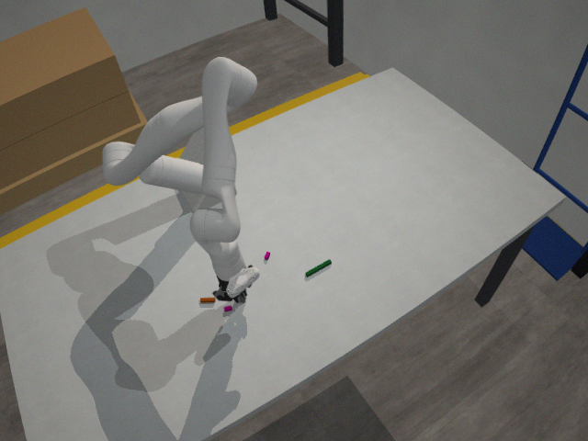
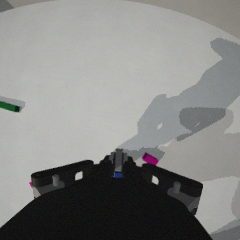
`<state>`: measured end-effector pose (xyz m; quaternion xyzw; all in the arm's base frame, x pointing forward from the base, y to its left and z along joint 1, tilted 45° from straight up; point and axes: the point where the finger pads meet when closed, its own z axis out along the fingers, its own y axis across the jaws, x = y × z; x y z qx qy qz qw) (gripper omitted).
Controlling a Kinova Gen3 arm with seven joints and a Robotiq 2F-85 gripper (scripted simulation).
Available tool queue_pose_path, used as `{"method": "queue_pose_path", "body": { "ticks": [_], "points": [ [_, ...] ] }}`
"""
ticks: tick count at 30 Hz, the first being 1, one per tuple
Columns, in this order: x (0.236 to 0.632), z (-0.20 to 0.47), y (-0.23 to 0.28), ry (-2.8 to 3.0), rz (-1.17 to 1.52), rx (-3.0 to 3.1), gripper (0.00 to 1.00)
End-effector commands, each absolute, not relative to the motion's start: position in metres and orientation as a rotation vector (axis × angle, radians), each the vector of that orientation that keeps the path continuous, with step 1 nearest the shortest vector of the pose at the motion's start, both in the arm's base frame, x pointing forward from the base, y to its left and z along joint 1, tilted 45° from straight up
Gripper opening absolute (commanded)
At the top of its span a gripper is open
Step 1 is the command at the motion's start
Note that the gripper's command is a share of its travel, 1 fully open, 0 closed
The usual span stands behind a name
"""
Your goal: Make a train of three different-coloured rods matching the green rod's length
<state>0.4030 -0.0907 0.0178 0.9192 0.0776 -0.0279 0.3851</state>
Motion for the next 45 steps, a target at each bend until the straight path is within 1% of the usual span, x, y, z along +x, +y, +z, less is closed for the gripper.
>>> {"method": "queue_pose_path", "body": {
  "ticks": [1, 29, 30, 32, 33, 35, 36, 40, 41, 43, 44, 45],
  "points": [
    [0.4034, 0.0182, -0.0902, 0.199, -0.069, 2.342, 0.05],
    [0.4034, 0.0182, -0.0902, 0.199, -0.069, 2.342, 0.05],
    [0.4034, 0.0182, -0.0902, 0.199, -0.069, 2.342, 0.08],
    [0.4034, 0.0182, -0.0902, 0.199, -0.069, 2.342, 0.08],
    [0.4034, 0.0182, -0.0902, 0.199, -0.069, 2.342, 0.12],
    [0.4034, 0.0182, -0.0902, 0.199, -0.069, 2.342, 0.12],
    [0.4034, 0.0182, -0.0902, 0.199, -0.069, 2.342, 0.16],
    [0.4034, 0.0182, -0.0902, 0.199, -0.069, 2.342, 0.16],
    [0.4034, 0.0182, -0.0902, 0.199, -0.069, 2.342, 0.2],
    [0.4034, 0.0182, -0.0902, 0.199, -0.069, 2.342, 0.2],
    [0.4034, 0.0182, -0.0902, 0.199, -0.069, 2.342, 0.24],
    [0.4034, 0.0182, -0.0902, 0.199, -0.069, 2.342, 0.24]
  ]
}}
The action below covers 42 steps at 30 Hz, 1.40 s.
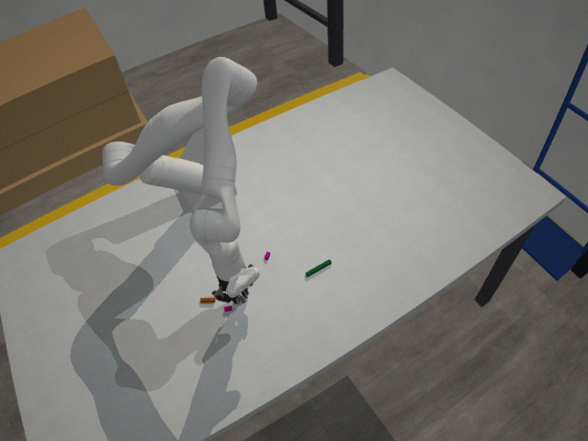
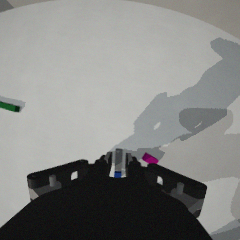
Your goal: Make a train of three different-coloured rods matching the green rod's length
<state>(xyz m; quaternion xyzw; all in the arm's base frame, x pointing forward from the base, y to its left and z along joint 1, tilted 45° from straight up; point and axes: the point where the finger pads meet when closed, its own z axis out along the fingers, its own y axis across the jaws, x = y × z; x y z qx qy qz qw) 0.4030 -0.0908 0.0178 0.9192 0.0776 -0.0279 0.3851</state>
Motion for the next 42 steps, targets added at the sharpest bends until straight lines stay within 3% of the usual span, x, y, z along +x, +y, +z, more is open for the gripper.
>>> {"method": "queue_pose_path", "body": {
  "ticks": [1, 15, 41, 42],
  "points": [
    [0.403, 0.018, -0.09, 0.199, -0.069, 2.342, 0.24],
    [0.403, 0.022, -0.086, 0.199, -0.069, 2.342, 0.24],
    [0.403, 0.081, -0.026, 0.199, -0.069, 2.342, 0.24],
    [0.403, 0.081, -0.026, 0.199, -0.069, 2.342, 1.0]
  ]
}}
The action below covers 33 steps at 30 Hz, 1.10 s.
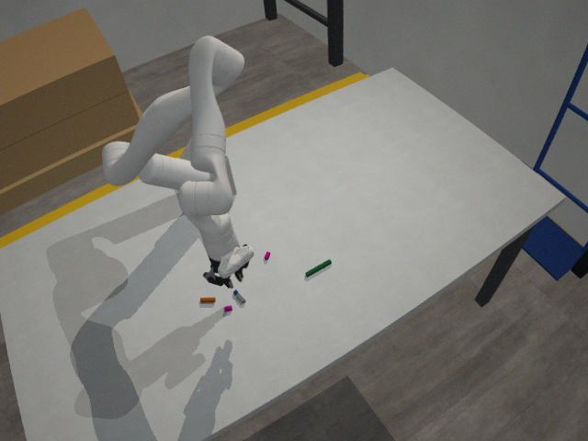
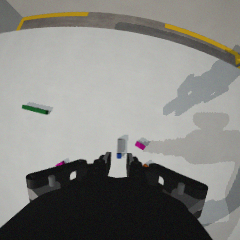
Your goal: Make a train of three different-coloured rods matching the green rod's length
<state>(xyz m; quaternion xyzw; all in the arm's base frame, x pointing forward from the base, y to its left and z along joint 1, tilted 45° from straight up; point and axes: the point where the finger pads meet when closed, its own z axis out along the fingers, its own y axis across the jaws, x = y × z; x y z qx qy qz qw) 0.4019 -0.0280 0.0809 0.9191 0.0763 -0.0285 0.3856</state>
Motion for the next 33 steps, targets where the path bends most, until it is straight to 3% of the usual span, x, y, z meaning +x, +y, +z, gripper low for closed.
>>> {"method": "queue_pose_path", "body": {
  "ticks": [1, 33],
  "points": [
    [0.4025, 0.0814, -0.0261, 0.199, -0.069, 2.342, 1.0],
    [0.3991, 0.0826, -0.0309, 0.105, -0.044, 2.344, 1.0]
  ]
}}
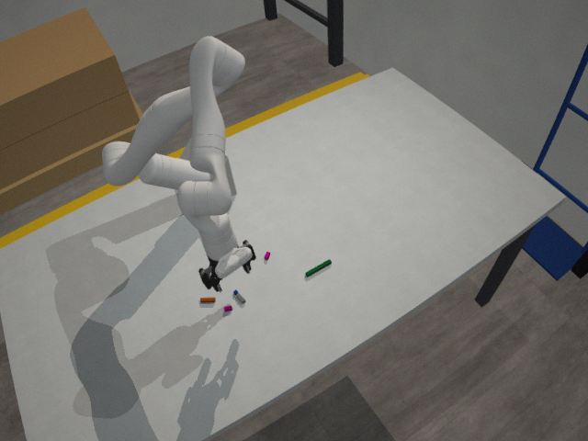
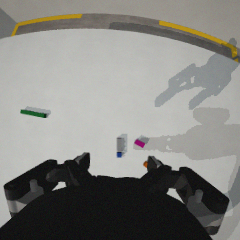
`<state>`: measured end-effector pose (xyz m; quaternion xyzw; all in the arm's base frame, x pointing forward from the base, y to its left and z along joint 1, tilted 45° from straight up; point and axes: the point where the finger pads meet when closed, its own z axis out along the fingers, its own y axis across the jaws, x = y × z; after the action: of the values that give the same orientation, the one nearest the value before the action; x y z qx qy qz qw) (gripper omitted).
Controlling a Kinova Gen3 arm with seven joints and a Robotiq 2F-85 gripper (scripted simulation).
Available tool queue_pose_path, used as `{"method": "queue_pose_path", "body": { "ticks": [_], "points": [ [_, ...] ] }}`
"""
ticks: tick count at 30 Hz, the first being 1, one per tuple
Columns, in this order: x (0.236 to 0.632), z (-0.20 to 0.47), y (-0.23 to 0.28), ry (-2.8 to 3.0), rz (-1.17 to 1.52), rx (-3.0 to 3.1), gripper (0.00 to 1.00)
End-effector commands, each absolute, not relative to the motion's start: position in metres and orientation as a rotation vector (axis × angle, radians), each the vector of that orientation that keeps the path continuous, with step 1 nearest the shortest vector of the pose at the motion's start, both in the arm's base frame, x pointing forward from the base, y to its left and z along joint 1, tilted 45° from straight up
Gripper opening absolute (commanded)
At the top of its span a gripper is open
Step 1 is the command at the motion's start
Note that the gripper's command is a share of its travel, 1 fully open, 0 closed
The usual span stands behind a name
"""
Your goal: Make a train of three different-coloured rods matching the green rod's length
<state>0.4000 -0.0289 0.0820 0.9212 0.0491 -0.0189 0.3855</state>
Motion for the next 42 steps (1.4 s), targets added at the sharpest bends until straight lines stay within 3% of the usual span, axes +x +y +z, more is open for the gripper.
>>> {"method": "queue_pose_path", "body": {
  "ticks": [1, 22, 42],
  "points": [
    [0.398, 0.083, -0.032, 0.083, -0.038, 2.344, 1.0],
    [0.373, 0.094, -0.064, -0.702, 0.218, 2.233, 1.0],
    [0.355, 0.112, -0.092, -1.76, 0.689, 1.715, 1.0]
  ]
}}
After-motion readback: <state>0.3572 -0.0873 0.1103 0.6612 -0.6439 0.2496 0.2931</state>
